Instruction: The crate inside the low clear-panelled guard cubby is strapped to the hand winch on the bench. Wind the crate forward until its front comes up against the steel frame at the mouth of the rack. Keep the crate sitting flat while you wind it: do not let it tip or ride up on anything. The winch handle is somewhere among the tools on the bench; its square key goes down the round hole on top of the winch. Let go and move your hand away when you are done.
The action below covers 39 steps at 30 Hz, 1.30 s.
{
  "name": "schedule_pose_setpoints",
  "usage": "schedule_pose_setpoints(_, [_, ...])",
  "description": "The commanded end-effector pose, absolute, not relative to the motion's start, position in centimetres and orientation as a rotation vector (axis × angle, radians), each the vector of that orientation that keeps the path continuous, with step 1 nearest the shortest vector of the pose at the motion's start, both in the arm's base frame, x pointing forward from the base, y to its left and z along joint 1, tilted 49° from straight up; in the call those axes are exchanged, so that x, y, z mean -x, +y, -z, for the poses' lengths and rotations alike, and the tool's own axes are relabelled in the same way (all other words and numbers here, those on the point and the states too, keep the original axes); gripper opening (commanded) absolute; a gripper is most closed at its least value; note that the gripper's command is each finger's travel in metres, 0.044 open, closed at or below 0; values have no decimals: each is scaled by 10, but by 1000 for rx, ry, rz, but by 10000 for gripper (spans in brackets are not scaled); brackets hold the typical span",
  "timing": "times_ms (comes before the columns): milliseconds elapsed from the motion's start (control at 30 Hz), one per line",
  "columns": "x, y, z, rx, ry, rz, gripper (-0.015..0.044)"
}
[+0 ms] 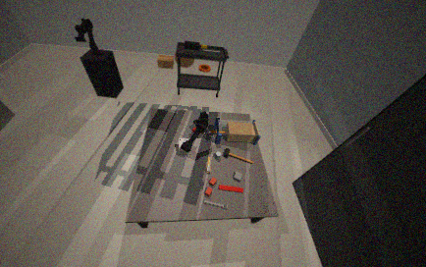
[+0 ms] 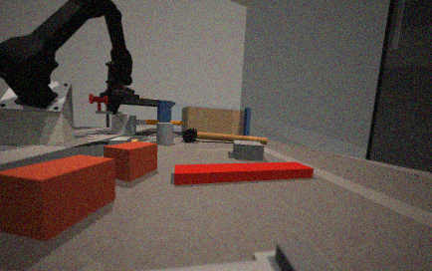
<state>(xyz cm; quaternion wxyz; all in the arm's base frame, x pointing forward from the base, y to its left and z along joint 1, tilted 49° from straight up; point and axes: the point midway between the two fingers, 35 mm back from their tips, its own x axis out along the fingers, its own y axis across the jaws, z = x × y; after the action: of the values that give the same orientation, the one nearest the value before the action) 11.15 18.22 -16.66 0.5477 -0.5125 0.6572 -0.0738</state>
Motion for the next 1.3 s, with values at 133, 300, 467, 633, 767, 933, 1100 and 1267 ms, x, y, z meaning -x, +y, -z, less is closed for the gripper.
schedule_pose_setpoints(133, [-114, 178, 168, 1240, 1564, 156, 0])
schedule_pose_setpoints(300, [-113, 179, 169, 1207, 1556, 185, 0])
schedule_pose_setpoints(467, [-113, 179, 169, 1207, 1556, 185, 0])
schedule_pose_setpoints(633, [-112, 180, 170, 1188, 1551, 201, 0])
schedule_pose_setpoints(767, [-112, 180, 171, 1164, 1545, 221, 0])
schedule_pose_setpoints(933, [-112, 180, 170, 1160, 1544, 224, 0])
schedule_pose_setpoints(1100, [-111, 182, 167, 1179, 1544, 206, 79])
schedule_pose_setpoints(1267, [-111, 182, 167, 1179, 1544, 206, 210])
